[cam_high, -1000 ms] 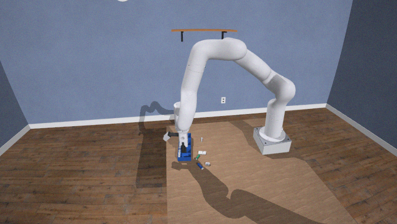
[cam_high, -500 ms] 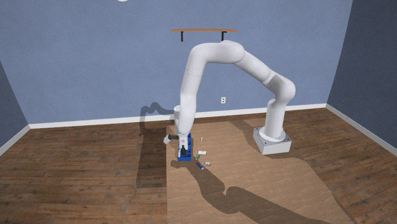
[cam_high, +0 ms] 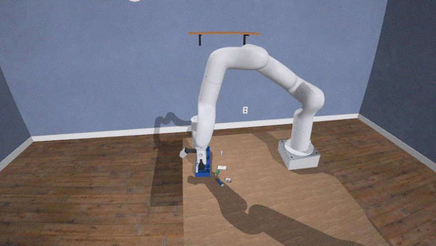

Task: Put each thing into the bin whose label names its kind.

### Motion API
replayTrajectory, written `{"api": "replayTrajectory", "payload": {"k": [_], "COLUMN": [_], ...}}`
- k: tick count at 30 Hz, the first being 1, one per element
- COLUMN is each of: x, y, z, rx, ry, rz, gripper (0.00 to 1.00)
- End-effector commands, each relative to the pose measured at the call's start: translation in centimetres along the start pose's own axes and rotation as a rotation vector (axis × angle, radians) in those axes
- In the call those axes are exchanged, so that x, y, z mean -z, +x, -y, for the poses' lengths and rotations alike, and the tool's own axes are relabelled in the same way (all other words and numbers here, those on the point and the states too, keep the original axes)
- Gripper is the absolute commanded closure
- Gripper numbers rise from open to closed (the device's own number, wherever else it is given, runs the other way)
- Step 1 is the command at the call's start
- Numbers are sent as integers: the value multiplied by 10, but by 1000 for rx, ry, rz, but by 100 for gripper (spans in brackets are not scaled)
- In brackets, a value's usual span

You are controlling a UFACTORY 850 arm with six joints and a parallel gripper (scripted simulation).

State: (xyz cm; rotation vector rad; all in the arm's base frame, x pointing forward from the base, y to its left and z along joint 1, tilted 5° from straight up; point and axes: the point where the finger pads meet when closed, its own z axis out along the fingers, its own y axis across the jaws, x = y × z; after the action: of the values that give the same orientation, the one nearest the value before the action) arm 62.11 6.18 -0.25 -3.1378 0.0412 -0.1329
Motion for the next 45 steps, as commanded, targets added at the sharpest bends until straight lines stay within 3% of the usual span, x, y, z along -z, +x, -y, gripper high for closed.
{"api": "replayTrajectory", "payload": {"k": [1,21,45], "x": [1,1,29], "y": [1,1,1], "z": [0,0,0], "rx": [0,0,0], "ry": [0,0,0], "rz": [-2,-2,-2], "gripper": [93,93,93]}}
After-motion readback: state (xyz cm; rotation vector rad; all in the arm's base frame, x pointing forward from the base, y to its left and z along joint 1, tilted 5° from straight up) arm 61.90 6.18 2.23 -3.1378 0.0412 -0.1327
